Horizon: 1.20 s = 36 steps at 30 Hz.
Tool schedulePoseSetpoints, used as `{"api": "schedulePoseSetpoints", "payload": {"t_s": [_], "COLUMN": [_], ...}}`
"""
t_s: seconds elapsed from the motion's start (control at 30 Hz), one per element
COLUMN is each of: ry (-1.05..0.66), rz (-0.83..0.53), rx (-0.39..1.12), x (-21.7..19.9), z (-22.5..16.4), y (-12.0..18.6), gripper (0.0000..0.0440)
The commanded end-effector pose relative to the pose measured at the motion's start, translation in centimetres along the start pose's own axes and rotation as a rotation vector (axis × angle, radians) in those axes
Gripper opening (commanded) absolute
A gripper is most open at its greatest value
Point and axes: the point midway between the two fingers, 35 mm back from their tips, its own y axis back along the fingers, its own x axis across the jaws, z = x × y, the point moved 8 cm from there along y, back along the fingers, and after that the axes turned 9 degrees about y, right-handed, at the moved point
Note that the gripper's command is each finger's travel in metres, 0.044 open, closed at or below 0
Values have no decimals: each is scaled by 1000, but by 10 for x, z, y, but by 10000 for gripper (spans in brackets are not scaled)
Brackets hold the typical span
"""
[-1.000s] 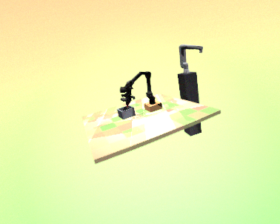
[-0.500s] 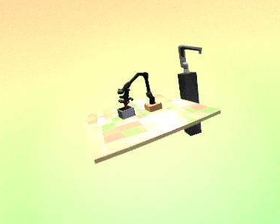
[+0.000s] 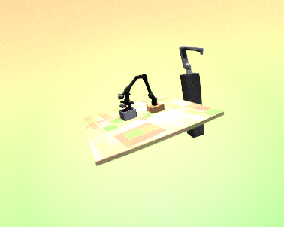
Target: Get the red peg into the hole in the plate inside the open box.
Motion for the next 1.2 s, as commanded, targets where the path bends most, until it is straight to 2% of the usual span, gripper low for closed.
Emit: {"api": "schedulePoseSetpoints", "payload": {"t_s": [0.0, 0.07, 0.17, 0.47, 0.83, 1.17], "ry": [22, 25, 32, 49, 15, 7], "rz": [-21, -19, -13, -7, 35, 59], "rx": [15, 8, -4, -36, -142, -171], "x": [2, 5, 9, 20, 25, 29], "z": [4, 9, 18, 45, 83, 94], "y": [-6, -7, -7, -8, 0, 1], "gripper": [166, 179, 253, 438, 440, 440]}}
